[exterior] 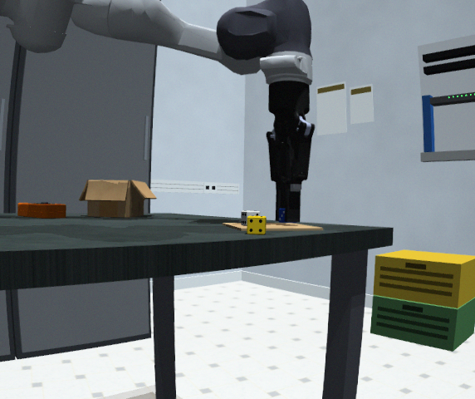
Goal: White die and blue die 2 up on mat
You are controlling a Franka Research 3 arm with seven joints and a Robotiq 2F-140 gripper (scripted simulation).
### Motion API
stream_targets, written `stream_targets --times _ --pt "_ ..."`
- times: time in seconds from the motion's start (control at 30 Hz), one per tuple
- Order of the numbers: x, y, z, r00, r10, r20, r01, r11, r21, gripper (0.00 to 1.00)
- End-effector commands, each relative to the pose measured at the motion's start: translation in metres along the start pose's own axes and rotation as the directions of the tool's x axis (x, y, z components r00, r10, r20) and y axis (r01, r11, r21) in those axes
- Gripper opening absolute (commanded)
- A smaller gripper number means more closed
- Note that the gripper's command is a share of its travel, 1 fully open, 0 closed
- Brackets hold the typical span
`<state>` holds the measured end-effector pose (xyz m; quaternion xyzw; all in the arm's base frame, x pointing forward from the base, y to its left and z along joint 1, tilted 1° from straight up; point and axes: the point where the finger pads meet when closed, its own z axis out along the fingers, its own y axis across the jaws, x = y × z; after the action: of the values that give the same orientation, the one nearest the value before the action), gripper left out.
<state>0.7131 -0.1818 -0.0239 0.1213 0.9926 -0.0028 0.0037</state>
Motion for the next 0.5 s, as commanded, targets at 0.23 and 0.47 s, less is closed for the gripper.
stream_targets --times 0.23,0.47 --pt "-0.0017 -0.0001 0.0016 1.0 0.006 0.005 -0.006 1.0 -0.001 0.21" --pt "-0.0017 -0.0001 0.0032 1.0 0.006 0.005 -0.006 1.0 -0.001 0.21"
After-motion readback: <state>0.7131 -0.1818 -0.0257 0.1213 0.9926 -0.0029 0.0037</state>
